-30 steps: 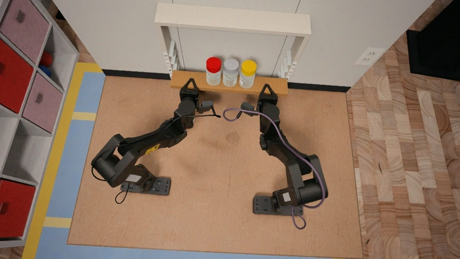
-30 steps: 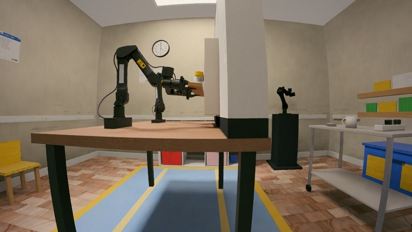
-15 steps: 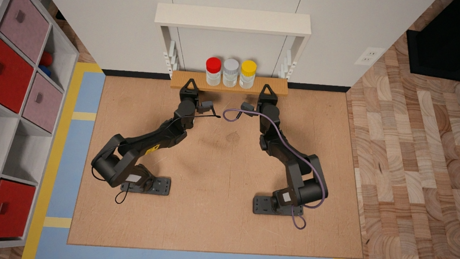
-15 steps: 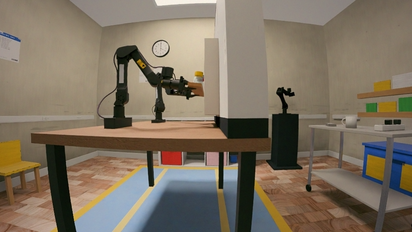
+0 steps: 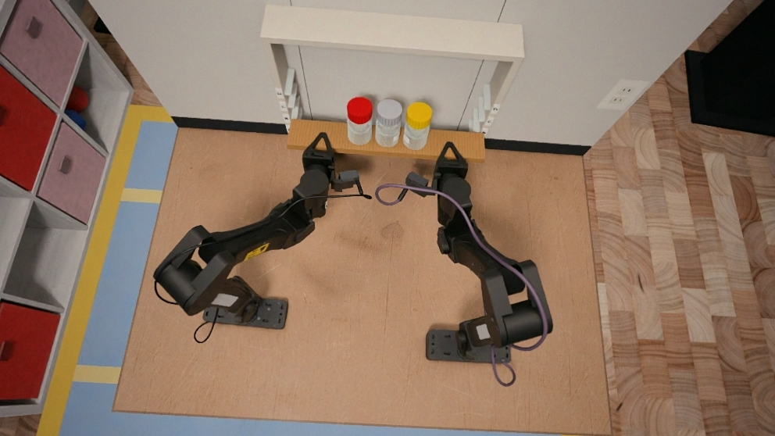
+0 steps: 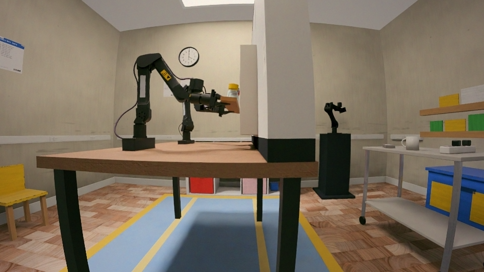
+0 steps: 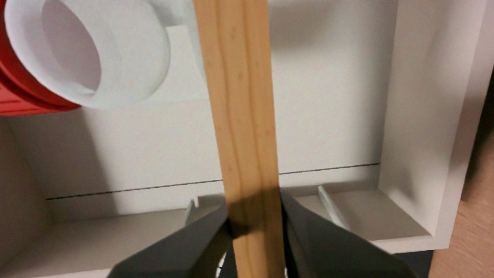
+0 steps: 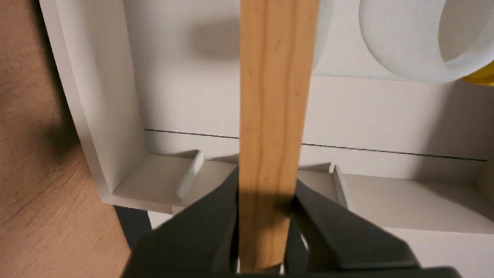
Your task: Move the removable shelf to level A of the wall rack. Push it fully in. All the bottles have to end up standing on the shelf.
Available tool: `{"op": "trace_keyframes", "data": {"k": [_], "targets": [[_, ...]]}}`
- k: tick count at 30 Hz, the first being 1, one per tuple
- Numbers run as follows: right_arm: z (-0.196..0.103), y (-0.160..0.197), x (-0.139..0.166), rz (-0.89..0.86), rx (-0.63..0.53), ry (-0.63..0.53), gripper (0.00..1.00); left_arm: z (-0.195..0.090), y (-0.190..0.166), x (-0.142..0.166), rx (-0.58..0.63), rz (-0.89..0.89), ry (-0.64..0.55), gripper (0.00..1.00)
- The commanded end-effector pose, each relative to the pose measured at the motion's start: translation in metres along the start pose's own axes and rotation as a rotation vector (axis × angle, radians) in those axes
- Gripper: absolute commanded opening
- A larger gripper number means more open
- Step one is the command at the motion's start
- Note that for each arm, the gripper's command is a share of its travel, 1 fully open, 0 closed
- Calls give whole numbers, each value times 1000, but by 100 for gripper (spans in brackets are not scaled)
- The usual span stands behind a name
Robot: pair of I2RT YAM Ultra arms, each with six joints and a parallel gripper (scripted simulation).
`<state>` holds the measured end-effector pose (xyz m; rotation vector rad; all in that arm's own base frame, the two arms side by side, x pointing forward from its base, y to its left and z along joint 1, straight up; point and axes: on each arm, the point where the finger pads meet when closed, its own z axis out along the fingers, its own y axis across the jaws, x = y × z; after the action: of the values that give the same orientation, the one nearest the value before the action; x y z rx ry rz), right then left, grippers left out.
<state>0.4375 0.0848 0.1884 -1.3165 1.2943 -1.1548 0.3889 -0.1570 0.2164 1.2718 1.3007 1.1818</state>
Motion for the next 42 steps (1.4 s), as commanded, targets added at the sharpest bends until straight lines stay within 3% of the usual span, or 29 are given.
{"op": "trace_keyframes", "data": {"k": [1,42], "targets": [[-3,-39,0,15,129,3,0,-4,29,3,-100,-5,14,0],[-2,-27,0,15,129,3,0,-3,21,3,-100,-5,14,0]]}}
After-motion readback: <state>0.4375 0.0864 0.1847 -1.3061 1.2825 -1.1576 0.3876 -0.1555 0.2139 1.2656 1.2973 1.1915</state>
